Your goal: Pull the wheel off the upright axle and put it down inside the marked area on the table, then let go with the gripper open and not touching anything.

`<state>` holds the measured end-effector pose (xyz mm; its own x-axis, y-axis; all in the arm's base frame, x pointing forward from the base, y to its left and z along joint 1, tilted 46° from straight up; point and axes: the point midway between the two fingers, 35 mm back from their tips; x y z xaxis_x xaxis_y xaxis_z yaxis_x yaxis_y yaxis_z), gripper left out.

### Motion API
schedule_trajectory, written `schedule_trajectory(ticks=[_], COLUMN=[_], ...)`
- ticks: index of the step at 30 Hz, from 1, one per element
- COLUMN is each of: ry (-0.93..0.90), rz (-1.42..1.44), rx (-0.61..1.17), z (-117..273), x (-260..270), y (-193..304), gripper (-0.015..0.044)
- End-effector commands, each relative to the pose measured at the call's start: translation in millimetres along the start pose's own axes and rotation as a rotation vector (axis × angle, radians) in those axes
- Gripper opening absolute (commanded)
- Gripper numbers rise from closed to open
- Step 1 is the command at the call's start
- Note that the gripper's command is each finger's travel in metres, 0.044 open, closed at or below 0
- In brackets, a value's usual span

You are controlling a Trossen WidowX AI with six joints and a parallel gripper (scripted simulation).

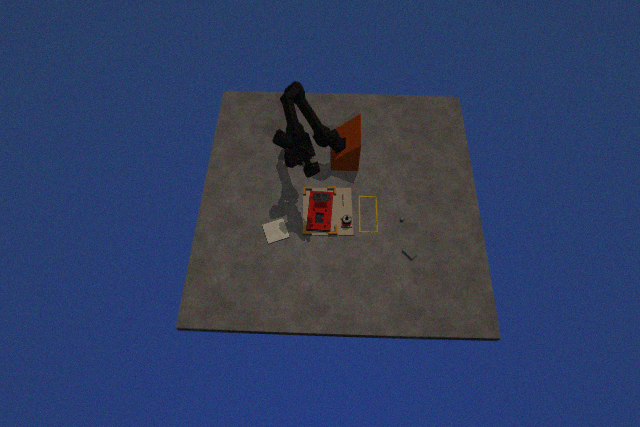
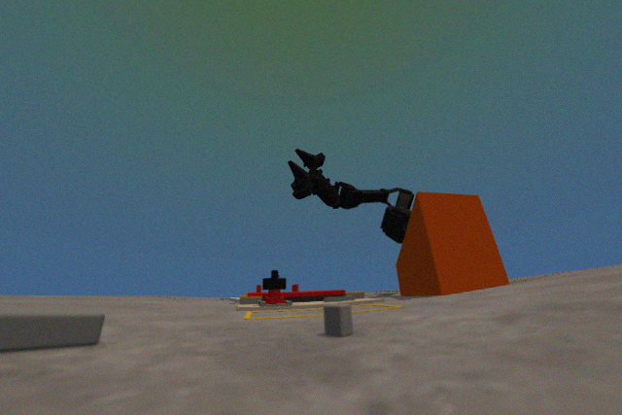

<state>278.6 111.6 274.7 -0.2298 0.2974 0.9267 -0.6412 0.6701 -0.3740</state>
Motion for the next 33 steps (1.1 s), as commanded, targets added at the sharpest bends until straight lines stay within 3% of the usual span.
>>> schedule_trajectory(ticks=[1,15,33], ry=[0.188,0.849,1.704], rz=[-0.076,-0.141,0.254], rx=[-0.025,-0.021,0.251], z=[-23,-57,-32], x=[-35,-155,-265], y=[-12,-12,13], gripper=[0.0300,0.0300,0.0300])
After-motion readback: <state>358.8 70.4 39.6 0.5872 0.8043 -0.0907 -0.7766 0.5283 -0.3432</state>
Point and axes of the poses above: the point midway between the two fingers, 35 mm back from their tips, its own z axis back along the fingers, its own x axis across the jaws, y = z × x, and after that the axes turned 14 degrees about -z, right-handed
